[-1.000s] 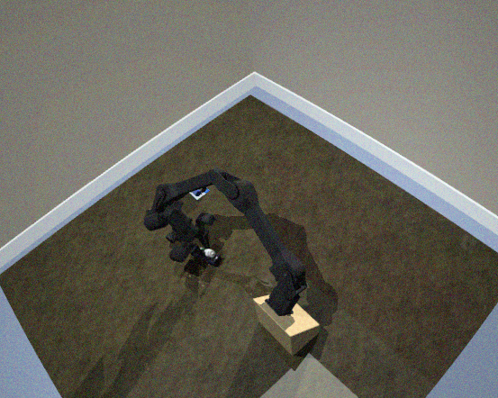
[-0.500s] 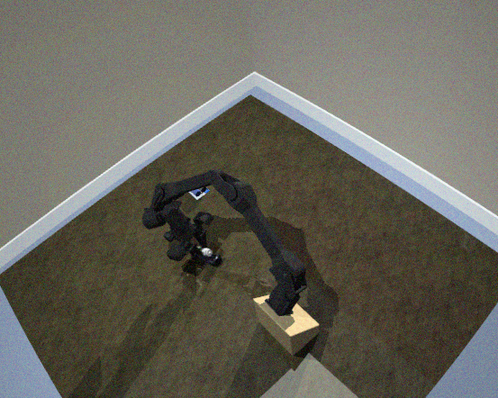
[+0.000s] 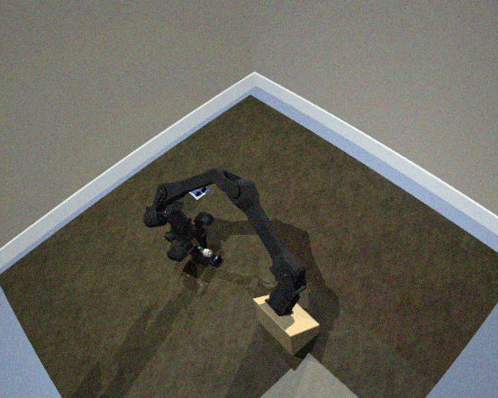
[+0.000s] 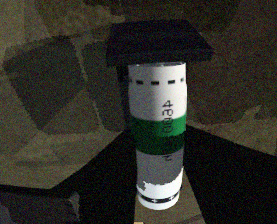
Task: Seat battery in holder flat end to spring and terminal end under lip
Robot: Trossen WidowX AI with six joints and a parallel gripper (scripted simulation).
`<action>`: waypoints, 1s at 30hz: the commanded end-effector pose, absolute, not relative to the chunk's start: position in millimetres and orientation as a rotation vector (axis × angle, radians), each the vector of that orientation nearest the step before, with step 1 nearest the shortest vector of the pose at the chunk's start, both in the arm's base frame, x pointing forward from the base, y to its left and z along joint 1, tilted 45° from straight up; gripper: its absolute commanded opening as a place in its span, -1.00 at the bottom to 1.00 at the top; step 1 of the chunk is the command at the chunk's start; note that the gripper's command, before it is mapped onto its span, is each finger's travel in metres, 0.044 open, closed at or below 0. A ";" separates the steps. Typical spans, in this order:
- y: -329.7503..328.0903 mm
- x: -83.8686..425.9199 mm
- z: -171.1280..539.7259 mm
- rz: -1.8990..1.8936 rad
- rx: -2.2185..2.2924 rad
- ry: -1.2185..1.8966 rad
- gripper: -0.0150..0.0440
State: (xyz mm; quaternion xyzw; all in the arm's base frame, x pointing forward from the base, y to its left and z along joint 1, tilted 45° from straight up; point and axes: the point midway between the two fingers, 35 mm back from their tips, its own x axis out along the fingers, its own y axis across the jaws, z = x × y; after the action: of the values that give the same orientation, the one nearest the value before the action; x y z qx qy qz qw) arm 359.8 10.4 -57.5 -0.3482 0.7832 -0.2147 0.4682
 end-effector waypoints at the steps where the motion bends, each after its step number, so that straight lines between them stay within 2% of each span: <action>1: 10.3 362.0 -59.9 -0.513 -0.856 1.900 -0.23; 30: 7.4 360.7 -64.1 -0.438 -0.859 1.814 -0.23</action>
State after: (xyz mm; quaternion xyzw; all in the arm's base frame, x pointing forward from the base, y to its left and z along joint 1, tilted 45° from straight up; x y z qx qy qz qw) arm 357.4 7.3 -61.4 -0.3572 0.7618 -0.1851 0.5077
